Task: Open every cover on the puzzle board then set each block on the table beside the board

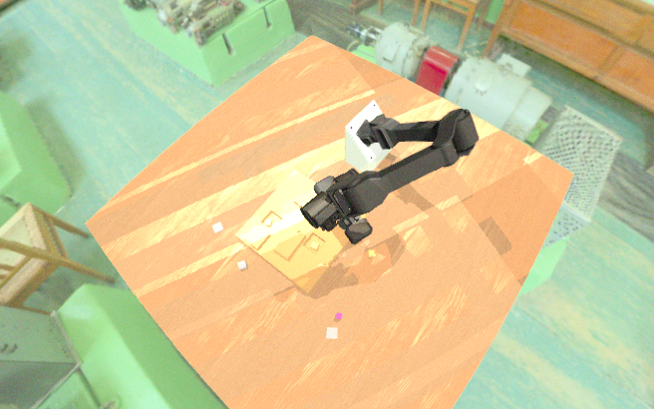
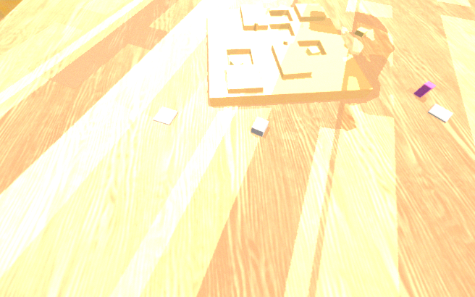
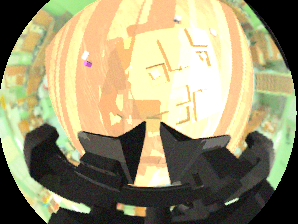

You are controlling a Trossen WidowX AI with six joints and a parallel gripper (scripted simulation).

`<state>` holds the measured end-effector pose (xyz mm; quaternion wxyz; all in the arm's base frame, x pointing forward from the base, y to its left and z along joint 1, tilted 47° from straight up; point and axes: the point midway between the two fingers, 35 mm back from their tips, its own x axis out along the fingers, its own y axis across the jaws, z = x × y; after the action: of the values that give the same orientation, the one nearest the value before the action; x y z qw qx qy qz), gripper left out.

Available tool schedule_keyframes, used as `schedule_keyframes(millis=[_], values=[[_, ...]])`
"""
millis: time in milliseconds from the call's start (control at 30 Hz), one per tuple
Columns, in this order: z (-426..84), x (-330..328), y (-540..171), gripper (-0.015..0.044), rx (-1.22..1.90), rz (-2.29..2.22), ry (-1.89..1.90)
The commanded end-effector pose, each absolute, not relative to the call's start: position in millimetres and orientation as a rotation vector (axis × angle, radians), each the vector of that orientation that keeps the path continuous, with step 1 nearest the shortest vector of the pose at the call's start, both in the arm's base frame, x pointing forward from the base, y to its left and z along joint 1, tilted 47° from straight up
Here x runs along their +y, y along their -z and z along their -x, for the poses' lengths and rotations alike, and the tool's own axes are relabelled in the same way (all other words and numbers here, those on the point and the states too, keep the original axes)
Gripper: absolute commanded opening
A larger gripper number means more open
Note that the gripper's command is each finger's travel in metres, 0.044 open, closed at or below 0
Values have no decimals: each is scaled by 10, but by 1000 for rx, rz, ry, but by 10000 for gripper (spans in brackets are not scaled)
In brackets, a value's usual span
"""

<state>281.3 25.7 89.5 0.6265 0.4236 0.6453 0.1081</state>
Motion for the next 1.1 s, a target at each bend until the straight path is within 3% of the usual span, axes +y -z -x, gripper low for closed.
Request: schedule_keyframes(millis=[0,1067], values=[[-2771,367,-1011,80,1475,-979,-248],[-2290,1080,-1624,80,1471,-1004,-282]])
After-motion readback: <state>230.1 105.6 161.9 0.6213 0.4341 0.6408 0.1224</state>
